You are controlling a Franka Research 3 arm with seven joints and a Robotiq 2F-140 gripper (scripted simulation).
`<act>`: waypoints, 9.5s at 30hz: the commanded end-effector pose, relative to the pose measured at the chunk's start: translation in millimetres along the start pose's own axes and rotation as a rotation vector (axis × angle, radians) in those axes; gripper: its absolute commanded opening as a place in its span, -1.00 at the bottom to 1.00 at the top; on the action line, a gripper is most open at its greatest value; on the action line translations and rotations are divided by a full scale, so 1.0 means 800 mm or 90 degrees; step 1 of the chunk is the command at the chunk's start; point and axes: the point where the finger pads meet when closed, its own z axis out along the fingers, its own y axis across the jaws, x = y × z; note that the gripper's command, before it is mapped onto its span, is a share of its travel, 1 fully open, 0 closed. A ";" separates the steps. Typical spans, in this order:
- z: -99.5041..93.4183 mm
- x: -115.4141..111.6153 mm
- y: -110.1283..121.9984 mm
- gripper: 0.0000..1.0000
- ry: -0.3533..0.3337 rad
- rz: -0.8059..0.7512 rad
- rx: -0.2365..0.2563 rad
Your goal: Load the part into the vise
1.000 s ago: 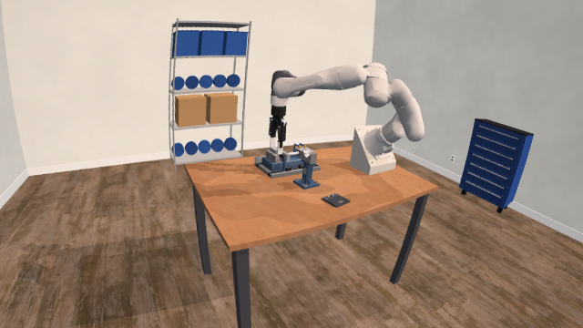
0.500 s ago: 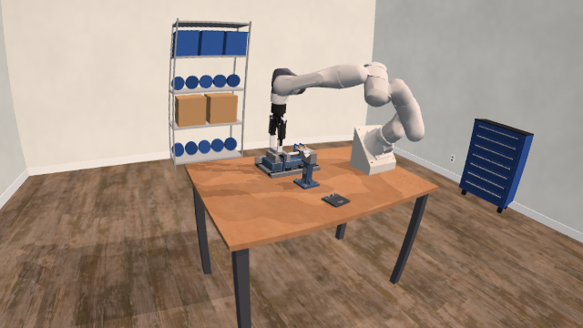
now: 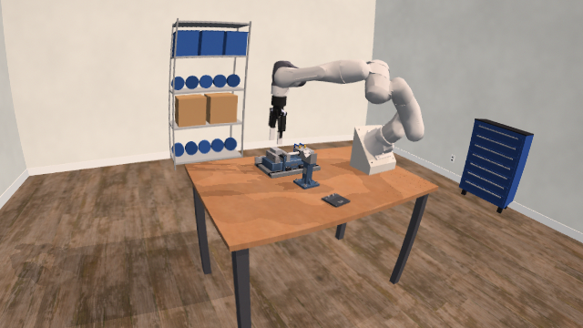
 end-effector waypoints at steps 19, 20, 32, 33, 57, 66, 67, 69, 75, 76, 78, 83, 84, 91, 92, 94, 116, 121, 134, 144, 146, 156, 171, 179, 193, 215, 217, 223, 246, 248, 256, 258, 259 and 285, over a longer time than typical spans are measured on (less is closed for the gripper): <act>-0.033 0.003 0.003 -1.00 0.005 0.007 -0.005; -0.033 0.003 0.003 -1.00 0.005 0.007 -0.005; -0.033 0.003 0.003 -1.00 0.005 0.007 -0.005; -0.033 0.003 0.003 -1.00 0.005 0.007 -0.005; -0.032 0.007 0.003 -1.00 0.006 0.073 -0.005; -0.030 0.015 0.003 -1.00 0.009 0.213 -0.005; -0.030 0.015 0.003 -1.00 0.009 0.225 -0.005; -0.030 0.016 0.003 -1.00 0.010 0.247 -0.005; -0.030 0.019 0.003 -1.00 0.010 0.289 -0.005; -0.029 0.020 0.003 -1.00 0.011 0.318 -0.004; -0.029 0.021 0.003 -1.00 0.011 0.340 -0.004; -0.029 0.024 0.003 -1.00 0.011 0.392 -0.004; -0.029 0.025 0.003 -1.00 0.012 0.404 -0.004; -0.029 0.028 0.003 -1.00 0.012 0.468 -0.003; -0.029 0.028 0.003 -1.00 0.012 0.468 -0.003; -0.029 0.030 0.003 -1.00 0.012 0.507 -0.003; -0.030 0.040 0.003 -1.00 0.011 0.733 -0.001; -0.031 0.042 0.003 -1.00 0.011 0.792 -0.001; -0.032 0.048 0.003 -1.00 0.008 0.927 0.000; -0.033 0.050 0.003 -1.00 0.007 0.994 0.000; -0.033 0.050 0.003 -1.00 0.007 0.994 0.000; -0.033 0.050 0.003 -1.00 0.007 0.994 0.000; -0.033 0.050 0.003 -1.00 0.007 0.994 0.000; -0.033 0.050 0.003 -1.00 0.007 0.994 0.000; -0.028 0.050 0.003 -1.00 0.007 1.001 0.000; 0.004 0.050 0.003 -1.00 0.007 1.002 0.000; 0.008 0.050 0.003 -1.00 0.007 1.002 0.000; 0.019 0.050 0.004 -1.00 0.007 1.002 0.000; 0.032 0.050 0.004 -1.00 0.007 1.002 0.000; 0.032 0.050 0.004 -1.00 0.007 1.002 0.000; 0.032 0.050 0.004 -1.00 0.007 1.002 0.000; 0.032 0.050 0.004 -1.00 0.007 1.002 0.000; 0.032 0.050 0.004 -1.00 0.007 1.002 0.000; 0.032 0.050 0.004 -1.00 0.007 1.002 0.000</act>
